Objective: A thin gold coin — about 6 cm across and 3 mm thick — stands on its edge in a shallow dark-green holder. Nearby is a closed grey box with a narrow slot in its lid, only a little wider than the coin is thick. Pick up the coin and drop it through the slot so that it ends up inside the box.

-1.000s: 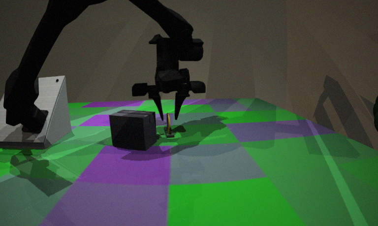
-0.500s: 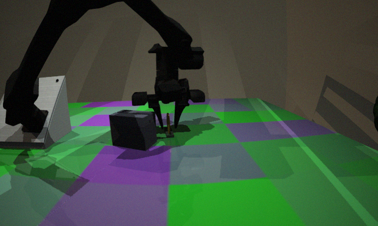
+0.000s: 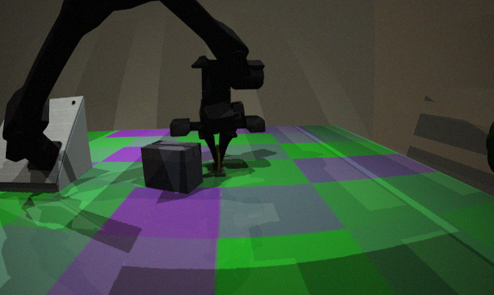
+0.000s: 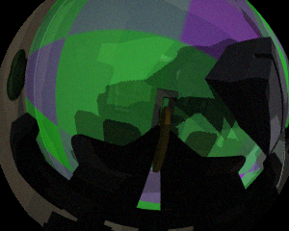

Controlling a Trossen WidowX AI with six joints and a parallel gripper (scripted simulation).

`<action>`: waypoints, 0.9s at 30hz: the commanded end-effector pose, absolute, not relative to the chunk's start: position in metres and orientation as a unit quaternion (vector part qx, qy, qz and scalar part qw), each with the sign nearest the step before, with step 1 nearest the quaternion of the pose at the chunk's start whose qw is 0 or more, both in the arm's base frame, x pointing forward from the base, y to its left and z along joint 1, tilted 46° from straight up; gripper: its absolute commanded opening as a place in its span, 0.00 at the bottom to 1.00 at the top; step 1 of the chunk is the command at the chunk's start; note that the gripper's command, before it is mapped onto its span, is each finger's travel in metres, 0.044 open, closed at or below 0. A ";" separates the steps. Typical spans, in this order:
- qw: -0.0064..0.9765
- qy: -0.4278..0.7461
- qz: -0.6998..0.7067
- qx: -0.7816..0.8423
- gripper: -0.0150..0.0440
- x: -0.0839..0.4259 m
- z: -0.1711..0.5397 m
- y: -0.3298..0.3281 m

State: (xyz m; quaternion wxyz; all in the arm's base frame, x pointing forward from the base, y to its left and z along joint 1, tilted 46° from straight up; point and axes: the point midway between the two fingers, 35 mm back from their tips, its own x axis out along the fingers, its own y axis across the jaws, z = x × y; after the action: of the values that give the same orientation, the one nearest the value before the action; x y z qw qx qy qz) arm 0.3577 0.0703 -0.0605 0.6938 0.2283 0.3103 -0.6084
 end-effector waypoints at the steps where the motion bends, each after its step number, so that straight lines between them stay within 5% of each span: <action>1: 0.697 0.313 -0.605 0.225 0.25 0.358 -0.060 0.071; 27: 0.697 0.318 -0.602 0.226 0.25 0.356 -0.016 0.119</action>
State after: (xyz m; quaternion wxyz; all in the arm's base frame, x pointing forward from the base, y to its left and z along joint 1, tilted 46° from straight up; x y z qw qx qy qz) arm 0.3559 0.1108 -0.0217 0.6962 0.2210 0.3183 -0.6043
